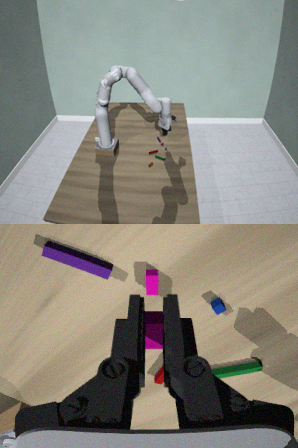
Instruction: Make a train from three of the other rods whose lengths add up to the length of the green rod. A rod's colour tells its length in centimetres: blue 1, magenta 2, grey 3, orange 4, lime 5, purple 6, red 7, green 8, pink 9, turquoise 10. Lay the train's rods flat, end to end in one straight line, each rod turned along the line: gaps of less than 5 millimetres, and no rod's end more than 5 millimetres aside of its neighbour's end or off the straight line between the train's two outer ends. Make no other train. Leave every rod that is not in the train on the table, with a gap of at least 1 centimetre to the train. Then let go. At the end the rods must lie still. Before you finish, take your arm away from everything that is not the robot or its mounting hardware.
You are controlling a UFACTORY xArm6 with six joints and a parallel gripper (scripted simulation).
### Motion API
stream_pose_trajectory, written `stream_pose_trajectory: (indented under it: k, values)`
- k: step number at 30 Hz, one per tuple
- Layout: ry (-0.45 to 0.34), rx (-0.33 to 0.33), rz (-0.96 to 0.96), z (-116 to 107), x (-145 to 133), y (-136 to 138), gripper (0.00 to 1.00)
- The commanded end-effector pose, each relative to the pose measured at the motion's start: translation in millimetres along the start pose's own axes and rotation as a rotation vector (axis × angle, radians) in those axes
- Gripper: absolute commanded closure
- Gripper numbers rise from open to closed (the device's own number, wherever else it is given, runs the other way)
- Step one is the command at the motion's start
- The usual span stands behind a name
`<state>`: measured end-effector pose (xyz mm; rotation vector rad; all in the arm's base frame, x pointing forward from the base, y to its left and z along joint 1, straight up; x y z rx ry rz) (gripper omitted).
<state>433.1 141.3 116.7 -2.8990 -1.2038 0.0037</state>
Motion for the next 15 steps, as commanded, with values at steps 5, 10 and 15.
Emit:
stream_pose_trajectory:
  k: [5, 10, 15]
  values:
    - [0.003, -0.002, 0.000, 38, 2, 0, 0.96]
    - [0.003, -0.002, 0.000, 55, 2, 0, 0.96]
    - [0.003, -0.002, 0.000, 61, 2, 0, 0.96]
Point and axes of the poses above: the point where the finger pads meet when closed, its own z axis out along the fingers, its own y axis across the jaws, x = y × z, the point moved 8 cm from there along -z, back along the fingers, and after that the axes turned 7 degrees about z, right-handed, at the moved point
